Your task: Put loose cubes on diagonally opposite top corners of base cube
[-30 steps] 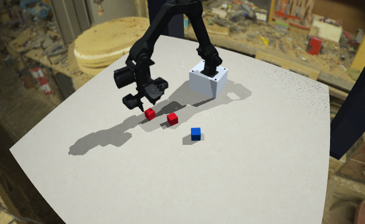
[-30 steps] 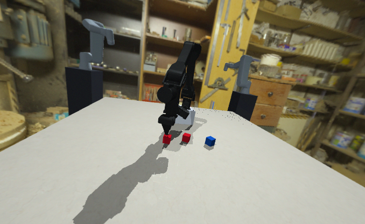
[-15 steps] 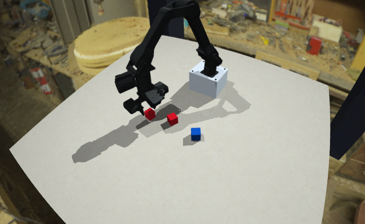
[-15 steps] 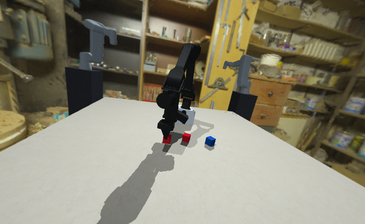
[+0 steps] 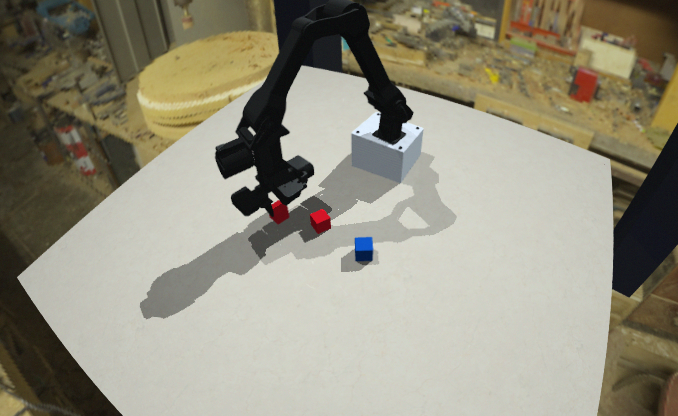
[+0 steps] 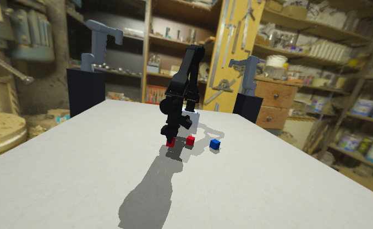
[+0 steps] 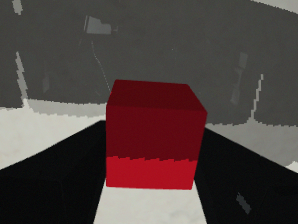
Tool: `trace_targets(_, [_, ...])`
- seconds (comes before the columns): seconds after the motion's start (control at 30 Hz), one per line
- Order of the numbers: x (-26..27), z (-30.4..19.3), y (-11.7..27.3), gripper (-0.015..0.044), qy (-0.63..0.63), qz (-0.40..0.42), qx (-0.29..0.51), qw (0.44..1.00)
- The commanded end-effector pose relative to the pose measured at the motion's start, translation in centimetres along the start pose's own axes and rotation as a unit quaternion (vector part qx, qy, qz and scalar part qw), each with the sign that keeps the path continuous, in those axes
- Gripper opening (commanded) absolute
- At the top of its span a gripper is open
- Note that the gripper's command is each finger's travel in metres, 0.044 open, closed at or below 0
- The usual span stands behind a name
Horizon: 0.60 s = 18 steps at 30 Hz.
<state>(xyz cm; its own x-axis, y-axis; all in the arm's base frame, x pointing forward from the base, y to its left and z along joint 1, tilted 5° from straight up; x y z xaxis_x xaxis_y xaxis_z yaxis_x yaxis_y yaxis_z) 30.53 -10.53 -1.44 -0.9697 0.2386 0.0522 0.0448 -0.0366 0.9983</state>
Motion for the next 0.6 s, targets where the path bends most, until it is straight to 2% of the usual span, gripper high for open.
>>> trace_targets(0.0, [0.0,0.1,0.0,0.0105,-0.001,-0.001,-0.002,1.000])
trace_targets(0.57, [-0.7,0.2,3.9,0.0105,-0.007,-0.007,-0.004,1.000])
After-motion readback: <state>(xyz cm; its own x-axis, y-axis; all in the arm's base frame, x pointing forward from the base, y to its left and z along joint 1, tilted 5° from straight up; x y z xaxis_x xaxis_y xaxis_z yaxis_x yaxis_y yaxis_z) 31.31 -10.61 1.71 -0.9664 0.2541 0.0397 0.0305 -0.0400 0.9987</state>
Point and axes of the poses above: the point midway between the two fingers, 35 mm back from their tips, its own y axis back along the fingers, its own x axis across the jaws, z = x × y, the point moved 5 cm from there along y, back along the fingers, and after that the axes turned 4 degrees about -y, right-handed, at the moved point
